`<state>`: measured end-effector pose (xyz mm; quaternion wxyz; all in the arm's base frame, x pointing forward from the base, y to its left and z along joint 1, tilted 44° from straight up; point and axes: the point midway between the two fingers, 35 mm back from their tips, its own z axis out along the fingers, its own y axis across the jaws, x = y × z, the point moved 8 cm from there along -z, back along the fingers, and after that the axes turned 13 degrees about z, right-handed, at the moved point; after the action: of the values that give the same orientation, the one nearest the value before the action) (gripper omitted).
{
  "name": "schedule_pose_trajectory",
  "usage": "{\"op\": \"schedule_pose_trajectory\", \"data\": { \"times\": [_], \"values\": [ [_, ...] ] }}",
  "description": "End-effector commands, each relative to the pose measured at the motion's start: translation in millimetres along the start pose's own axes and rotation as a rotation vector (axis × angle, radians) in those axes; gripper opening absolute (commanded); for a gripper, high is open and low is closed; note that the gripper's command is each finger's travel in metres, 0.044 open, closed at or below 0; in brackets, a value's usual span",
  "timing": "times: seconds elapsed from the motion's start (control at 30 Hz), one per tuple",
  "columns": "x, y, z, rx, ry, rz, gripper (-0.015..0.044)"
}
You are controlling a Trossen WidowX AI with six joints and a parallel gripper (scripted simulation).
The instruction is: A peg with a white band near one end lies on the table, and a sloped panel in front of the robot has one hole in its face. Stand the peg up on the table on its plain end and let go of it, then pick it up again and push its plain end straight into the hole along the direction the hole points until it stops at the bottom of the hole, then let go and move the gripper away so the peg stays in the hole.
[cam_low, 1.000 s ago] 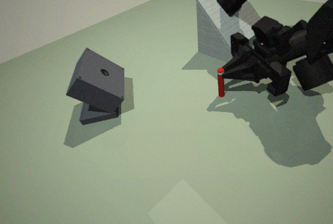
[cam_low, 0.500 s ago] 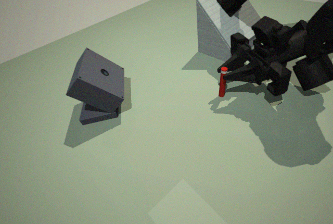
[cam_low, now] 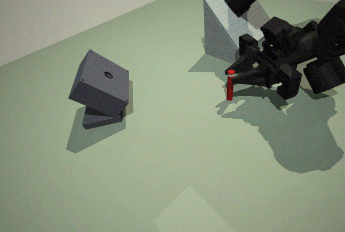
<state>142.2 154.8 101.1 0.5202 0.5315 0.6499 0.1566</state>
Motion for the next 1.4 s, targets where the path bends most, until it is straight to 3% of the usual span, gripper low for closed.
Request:
{"op": "schedule_pose_trajectory", "data": {
  "times": [0.0, 0.3, 0.67, 1.0, 1.37],
  "values": [
    [0, 0, 0, 0.001, 0.000, 0.000, 0.0209],
    [0, 0, 0, 0.001, 0.000, 0.000, 0.0440],
    [-5, 4, 0, 0.005, 0.001, 0.001, 0.0440],
    [-84, 40, -5, 0.030, 0.011, 0.008, 0.0440],
    [-155, 38, -20, -0.004, -0.002, 0.001, 0.0440]
  ]
}}
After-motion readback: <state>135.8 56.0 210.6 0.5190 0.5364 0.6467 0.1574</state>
